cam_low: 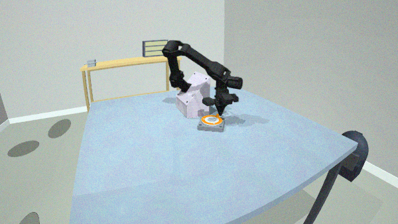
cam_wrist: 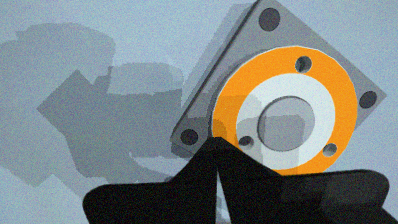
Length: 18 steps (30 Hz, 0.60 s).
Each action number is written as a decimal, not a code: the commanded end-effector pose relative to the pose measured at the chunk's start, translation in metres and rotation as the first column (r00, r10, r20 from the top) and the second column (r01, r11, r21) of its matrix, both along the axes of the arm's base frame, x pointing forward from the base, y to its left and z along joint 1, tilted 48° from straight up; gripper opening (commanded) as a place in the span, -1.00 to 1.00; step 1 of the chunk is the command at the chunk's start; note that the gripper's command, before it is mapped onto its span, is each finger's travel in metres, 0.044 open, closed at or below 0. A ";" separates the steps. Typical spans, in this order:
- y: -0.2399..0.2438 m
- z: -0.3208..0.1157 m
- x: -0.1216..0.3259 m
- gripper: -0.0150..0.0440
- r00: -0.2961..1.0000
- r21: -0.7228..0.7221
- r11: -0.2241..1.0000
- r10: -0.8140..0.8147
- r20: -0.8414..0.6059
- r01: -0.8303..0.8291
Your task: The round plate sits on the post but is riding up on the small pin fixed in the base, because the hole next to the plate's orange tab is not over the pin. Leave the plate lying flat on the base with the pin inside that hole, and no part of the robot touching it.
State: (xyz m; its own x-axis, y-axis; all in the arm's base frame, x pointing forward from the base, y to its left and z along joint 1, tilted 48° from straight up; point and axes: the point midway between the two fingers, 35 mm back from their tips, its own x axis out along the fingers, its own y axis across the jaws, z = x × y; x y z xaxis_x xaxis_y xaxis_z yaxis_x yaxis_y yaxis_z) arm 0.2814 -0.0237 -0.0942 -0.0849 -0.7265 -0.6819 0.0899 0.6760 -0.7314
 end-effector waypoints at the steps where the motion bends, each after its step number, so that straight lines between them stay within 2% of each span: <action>1: 0.000 0.000 -0.008 -0.49 1.000 0.001 1.000 -0.004 -0.007 0.004; 18: -0.002 0.004 -0.023 -0.49 1.000 0.001 1.000 -0.004 -0.008 0.004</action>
